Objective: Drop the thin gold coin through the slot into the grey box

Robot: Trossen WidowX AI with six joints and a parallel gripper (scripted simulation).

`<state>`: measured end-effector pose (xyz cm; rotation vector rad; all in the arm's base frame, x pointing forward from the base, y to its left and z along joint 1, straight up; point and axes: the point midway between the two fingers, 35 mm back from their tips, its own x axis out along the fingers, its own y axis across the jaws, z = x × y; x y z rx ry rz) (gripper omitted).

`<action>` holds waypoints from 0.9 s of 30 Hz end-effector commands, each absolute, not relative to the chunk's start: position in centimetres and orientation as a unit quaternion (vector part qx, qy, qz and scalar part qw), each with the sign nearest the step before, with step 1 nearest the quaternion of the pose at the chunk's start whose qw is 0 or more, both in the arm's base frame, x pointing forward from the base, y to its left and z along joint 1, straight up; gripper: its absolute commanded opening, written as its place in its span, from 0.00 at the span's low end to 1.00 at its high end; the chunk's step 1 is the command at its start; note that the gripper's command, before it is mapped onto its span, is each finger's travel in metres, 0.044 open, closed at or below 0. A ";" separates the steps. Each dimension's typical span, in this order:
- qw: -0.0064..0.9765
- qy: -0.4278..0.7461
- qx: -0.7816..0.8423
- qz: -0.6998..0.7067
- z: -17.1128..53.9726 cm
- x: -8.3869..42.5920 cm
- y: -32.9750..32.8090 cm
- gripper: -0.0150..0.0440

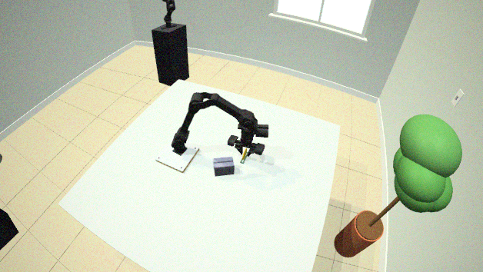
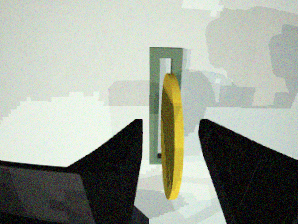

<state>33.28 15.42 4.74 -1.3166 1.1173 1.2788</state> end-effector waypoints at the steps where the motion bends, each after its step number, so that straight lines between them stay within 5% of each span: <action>1: 0.475 0.457 -0.537 0.526 3.8 33.1 15.4 0.53; 5: 0.475 0.457 -0.537 0.526 3.4 33.1 15.4 0.53; 11: 0.475 0.457 -0.537 0.526 3.4 33.1 15.4 0.26; 27: 0.475 0.457 -0.537 0.526 4.3 33.2 15.4 0.25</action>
